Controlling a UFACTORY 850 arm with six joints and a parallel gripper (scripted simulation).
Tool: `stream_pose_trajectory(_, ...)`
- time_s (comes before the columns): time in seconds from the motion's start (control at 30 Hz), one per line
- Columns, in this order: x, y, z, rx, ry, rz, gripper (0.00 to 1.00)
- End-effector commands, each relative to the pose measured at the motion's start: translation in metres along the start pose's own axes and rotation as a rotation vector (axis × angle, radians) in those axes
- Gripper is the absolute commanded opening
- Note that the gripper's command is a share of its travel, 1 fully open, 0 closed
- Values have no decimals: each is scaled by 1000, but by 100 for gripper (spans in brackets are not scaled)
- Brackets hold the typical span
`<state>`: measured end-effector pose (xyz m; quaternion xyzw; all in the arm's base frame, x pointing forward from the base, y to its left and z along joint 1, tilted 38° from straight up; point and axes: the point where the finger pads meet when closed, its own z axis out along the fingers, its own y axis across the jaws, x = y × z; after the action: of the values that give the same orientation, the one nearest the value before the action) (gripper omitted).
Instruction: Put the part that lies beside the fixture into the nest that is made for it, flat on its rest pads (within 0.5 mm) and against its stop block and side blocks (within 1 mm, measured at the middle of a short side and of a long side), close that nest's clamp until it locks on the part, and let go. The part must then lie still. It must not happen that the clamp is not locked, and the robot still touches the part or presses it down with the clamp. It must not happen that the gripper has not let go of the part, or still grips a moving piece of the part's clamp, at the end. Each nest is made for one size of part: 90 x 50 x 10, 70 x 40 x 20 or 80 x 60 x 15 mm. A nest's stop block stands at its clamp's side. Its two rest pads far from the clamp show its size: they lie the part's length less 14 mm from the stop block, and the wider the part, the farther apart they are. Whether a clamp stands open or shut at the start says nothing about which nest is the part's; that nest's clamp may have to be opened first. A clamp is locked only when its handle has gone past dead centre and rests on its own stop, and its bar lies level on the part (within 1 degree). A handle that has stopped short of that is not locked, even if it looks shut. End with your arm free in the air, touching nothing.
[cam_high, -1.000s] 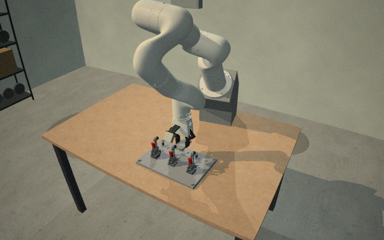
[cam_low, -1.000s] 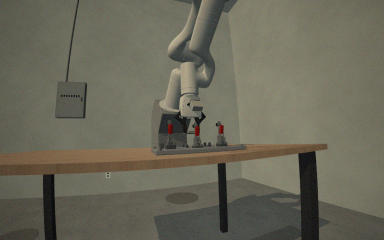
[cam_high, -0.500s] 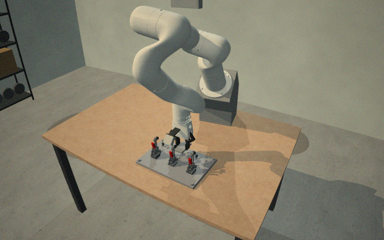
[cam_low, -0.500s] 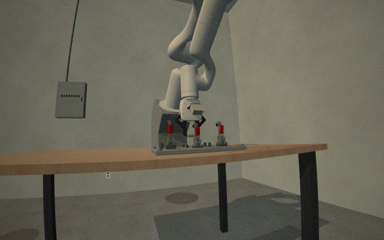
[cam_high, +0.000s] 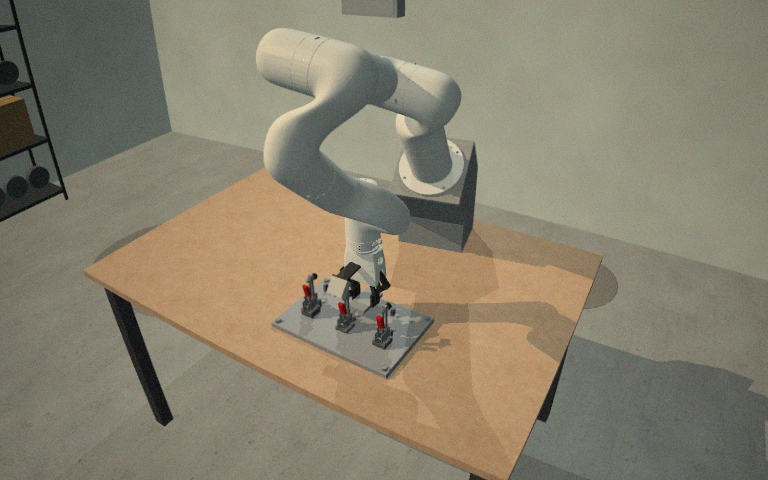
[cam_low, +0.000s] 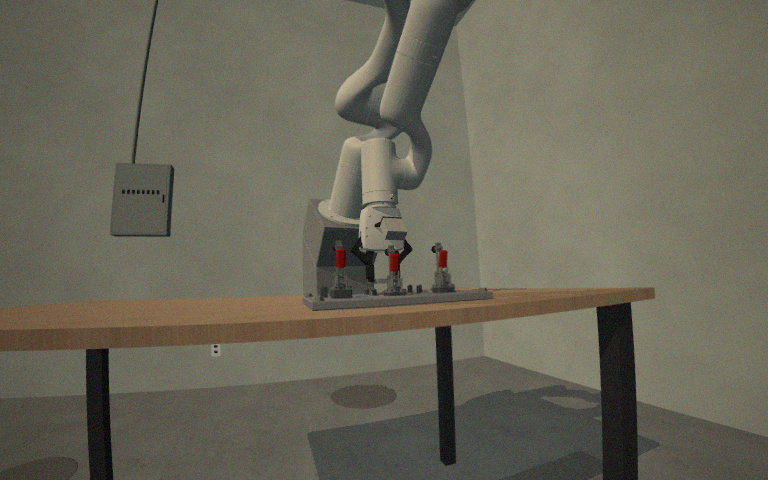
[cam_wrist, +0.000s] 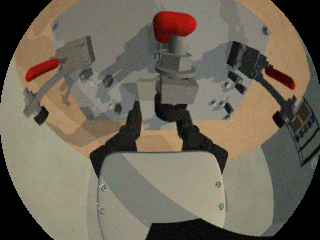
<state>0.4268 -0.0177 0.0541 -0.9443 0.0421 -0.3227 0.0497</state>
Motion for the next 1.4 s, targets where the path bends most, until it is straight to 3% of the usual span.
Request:
stream_pose_trajectory(0.0,0,0,7,0,0,0,0)
stream_pose_trajectory(1.37,0,0,13,0,0,0,0)
